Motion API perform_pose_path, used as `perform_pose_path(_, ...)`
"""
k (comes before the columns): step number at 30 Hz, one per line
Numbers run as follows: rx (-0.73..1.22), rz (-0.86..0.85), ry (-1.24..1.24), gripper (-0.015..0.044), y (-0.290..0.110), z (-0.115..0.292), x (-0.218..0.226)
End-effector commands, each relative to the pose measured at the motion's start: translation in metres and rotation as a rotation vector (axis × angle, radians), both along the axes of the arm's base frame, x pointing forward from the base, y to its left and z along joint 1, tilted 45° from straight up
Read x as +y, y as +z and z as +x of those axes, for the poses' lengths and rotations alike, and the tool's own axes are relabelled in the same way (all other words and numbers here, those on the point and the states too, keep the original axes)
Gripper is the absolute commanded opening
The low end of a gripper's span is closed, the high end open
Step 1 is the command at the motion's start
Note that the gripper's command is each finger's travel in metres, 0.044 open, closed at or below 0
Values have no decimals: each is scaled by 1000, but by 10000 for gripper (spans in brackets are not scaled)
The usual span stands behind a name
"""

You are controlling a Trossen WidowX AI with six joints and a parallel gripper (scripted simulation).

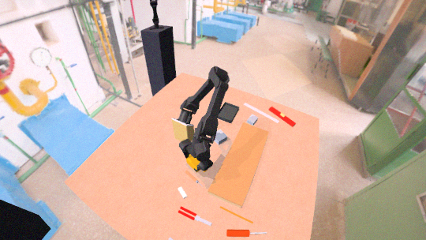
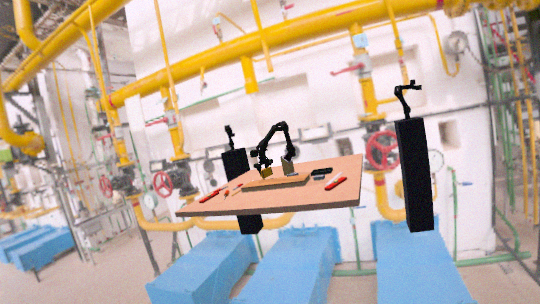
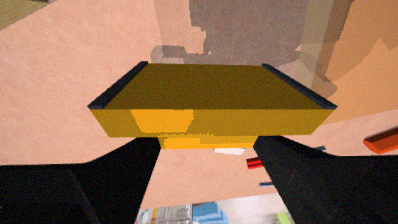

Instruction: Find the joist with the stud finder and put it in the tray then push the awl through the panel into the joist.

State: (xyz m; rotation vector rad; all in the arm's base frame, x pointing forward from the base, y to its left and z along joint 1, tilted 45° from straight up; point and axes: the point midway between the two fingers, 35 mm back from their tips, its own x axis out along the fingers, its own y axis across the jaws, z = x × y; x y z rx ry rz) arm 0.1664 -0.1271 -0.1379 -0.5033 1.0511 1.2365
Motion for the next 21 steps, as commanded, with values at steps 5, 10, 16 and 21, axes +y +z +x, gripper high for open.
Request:
perform_pose_path(5, 19, -69, 8, 0, 3, 1, 0)
perform_pose_path(10, 31, -110, 15, 0, 3, 2, 1)
perform_pose_path(16, 42, -147, 21, 0, 4, 2, 2)
perform_pose_path(21, 53, -173, 28, 0, 4, 3, 3)
